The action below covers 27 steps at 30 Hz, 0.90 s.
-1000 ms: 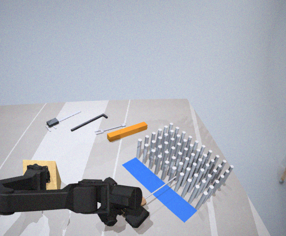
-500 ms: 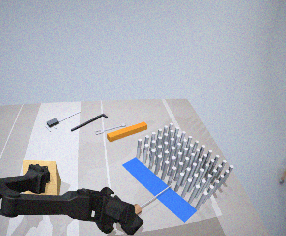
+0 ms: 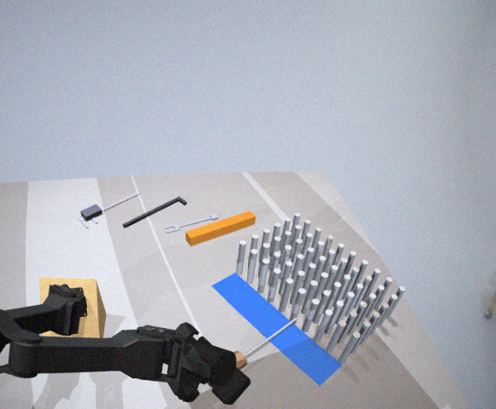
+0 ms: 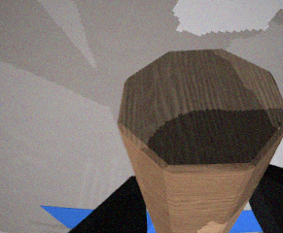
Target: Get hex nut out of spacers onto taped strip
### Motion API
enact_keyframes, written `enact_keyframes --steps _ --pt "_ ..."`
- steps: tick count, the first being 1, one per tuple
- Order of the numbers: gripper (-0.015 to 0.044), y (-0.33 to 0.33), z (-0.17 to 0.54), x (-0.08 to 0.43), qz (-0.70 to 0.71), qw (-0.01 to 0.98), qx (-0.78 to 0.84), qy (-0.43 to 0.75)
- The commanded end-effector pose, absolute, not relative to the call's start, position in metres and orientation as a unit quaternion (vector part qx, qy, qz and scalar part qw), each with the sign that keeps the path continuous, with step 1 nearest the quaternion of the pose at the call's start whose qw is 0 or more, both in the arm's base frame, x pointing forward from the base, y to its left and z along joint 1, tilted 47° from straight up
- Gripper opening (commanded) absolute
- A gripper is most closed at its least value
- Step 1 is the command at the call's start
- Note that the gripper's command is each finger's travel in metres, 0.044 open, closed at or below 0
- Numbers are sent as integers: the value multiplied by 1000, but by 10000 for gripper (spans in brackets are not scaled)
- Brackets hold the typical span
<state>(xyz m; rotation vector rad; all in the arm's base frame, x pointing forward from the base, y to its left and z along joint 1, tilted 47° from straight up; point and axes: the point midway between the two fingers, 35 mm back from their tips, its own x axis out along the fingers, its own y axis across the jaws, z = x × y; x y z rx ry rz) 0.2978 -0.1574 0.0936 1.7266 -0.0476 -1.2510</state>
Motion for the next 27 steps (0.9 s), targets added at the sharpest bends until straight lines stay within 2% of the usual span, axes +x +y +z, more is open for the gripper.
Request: enact_keyframes --steps 1,27 --pt "0 -157 94 302 -511 483 711 -22" --pt "0 -154 89 316 -510 482 712 -23"
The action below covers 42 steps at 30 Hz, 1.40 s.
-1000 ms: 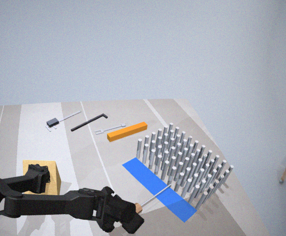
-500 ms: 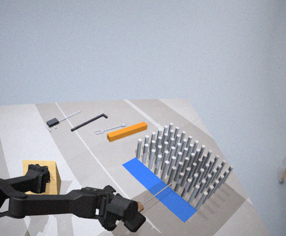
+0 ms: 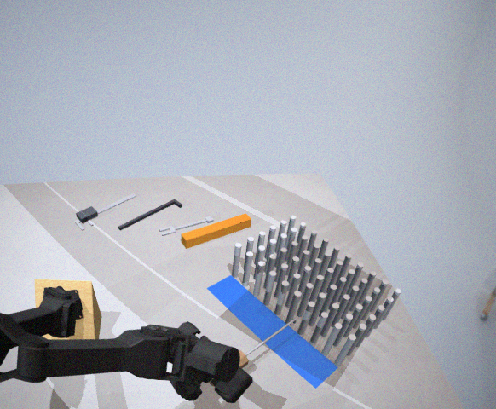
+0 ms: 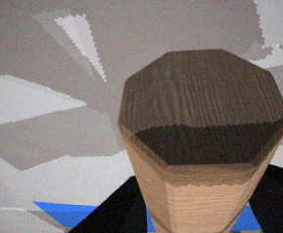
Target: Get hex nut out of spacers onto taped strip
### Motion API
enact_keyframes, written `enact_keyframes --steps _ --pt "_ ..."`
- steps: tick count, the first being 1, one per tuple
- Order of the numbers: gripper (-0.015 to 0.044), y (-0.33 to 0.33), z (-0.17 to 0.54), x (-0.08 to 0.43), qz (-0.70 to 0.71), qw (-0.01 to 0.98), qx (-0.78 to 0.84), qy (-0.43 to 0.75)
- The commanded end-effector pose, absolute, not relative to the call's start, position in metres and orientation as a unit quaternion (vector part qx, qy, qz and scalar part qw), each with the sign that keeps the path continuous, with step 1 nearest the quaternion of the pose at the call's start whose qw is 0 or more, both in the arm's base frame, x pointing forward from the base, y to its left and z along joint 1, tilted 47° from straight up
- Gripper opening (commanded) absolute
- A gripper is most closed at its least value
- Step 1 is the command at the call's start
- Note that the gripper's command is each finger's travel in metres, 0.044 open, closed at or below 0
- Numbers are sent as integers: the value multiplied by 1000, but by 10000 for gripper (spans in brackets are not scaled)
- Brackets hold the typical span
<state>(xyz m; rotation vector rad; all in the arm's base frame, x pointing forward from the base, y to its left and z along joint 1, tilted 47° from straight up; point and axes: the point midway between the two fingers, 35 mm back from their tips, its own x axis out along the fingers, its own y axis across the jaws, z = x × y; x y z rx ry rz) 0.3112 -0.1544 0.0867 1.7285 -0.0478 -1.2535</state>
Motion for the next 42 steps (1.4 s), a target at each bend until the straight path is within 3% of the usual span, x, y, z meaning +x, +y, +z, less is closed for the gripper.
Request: enact_keyframes --steps 1,42 --pt "0 -154 89 317 -510 482 712 -23" --pt "0 -148 80 339 -509 482 713 -23"
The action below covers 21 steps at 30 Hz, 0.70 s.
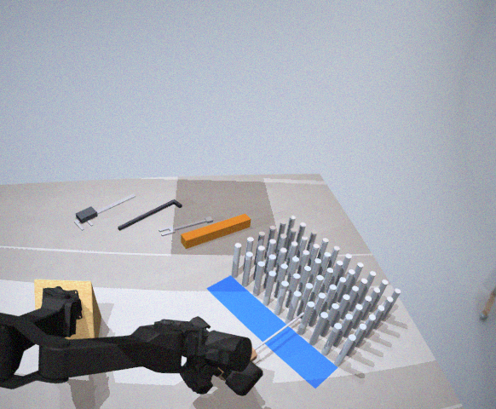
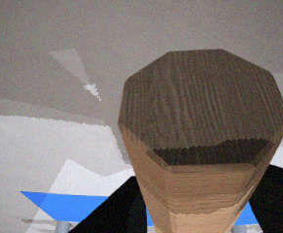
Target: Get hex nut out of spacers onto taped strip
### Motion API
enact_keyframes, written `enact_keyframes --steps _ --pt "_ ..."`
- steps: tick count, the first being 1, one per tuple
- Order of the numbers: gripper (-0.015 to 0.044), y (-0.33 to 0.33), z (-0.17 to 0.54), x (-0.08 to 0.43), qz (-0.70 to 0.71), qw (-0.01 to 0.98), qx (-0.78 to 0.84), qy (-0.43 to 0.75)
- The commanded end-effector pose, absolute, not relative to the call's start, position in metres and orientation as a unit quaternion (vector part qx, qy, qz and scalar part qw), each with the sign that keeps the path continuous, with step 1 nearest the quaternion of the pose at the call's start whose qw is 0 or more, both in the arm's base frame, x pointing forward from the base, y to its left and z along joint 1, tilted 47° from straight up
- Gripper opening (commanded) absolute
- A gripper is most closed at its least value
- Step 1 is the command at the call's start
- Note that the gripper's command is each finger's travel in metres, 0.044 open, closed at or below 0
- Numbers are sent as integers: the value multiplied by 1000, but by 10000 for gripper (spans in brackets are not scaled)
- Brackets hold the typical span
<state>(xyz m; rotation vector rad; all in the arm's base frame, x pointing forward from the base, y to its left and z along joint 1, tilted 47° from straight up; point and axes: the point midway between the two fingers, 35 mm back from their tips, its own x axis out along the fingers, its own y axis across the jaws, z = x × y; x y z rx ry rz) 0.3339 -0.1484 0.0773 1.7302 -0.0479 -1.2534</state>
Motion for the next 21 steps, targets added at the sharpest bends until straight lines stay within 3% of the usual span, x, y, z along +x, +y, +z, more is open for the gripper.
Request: enact_keyframes --steps 1,21 --pt "0 -148 80 340 -509 482 713 -23" --pt "0 -144 75 351 -509 481 713 -23"
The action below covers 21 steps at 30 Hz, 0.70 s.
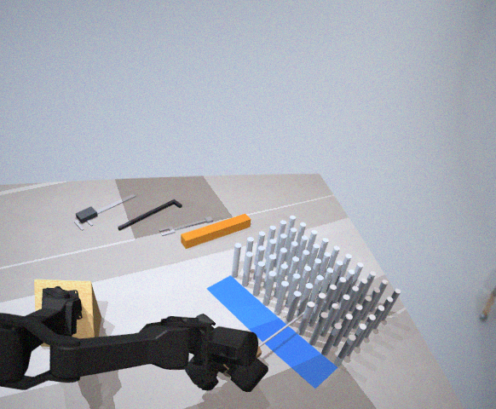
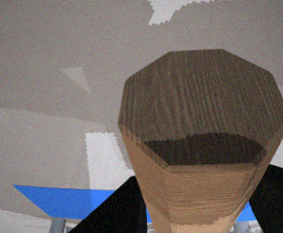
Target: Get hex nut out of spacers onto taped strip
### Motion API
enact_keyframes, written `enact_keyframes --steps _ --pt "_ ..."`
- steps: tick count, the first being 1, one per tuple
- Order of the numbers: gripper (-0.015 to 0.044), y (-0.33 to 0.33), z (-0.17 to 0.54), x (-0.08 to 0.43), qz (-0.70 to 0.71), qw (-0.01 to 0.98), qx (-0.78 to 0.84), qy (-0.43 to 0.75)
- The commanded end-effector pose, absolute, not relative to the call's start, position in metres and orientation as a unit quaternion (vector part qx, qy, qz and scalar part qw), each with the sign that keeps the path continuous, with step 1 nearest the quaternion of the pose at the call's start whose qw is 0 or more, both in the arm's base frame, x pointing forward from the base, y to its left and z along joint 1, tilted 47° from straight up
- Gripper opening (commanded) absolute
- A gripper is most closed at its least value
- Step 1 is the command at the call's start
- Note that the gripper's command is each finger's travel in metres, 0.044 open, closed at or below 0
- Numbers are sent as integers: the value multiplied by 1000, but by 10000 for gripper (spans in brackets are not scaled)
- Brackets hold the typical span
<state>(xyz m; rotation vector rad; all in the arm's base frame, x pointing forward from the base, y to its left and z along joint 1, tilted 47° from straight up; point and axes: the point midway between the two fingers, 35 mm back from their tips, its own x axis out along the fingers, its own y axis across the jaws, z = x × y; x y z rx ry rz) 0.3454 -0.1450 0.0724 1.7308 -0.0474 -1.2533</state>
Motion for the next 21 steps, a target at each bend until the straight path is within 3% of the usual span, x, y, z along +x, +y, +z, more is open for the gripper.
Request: enact_keyframes --steps 1,21 --pt "0 -144 75 352 -509 481 713 -23" --pt "0 -141 70 363 -509 481 713 -23"
